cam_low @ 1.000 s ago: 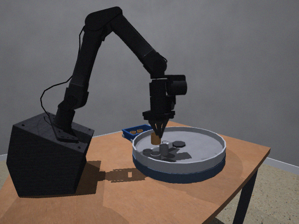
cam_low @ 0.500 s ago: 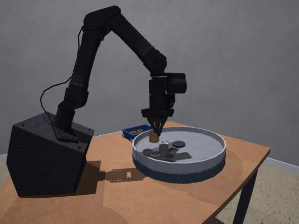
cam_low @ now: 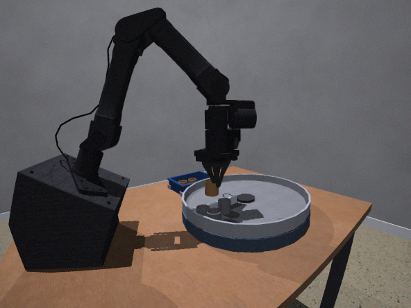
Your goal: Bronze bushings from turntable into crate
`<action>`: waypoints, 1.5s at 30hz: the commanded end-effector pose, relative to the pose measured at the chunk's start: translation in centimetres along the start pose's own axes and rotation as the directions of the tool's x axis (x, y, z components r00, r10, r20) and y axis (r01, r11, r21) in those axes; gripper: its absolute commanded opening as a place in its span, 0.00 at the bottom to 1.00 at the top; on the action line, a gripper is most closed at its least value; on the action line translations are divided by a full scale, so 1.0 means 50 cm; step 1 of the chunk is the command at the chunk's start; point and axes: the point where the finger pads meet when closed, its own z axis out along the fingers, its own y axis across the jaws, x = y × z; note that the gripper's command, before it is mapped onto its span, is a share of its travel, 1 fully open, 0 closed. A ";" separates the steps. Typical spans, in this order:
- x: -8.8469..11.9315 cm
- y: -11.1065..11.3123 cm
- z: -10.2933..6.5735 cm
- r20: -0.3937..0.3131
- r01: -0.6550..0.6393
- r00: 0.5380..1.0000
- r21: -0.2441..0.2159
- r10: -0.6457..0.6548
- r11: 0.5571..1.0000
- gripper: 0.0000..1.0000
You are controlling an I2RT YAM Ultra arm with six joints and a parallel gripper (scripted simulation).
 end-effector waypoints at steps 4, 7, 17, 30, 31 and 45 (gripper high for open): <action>-0.022 -0.023 -0.034 0.046 0.004 0.999 0.036 -0.006 0.999 0.00; -0.022 -0.023 -0.034 0.046 0.004 0.999 0.036 -0.006 0.999 0.00; -0.028 -0.017 -0.034 0.049 0.006 0.999 0.032 -0.008 0.999 0.00; -0.042 -0.004 -0.034 0.038 0.003 0.999 0.039 -0.005 0.999 0.00; -0.046 -0.001 -0.034 0.041 0.003 0.999 0.037 -0.005 0.999 0.00; -0.107 0.063 -0.013 0.013 0.004 1.000 0.013 -0.004 1.000 0.00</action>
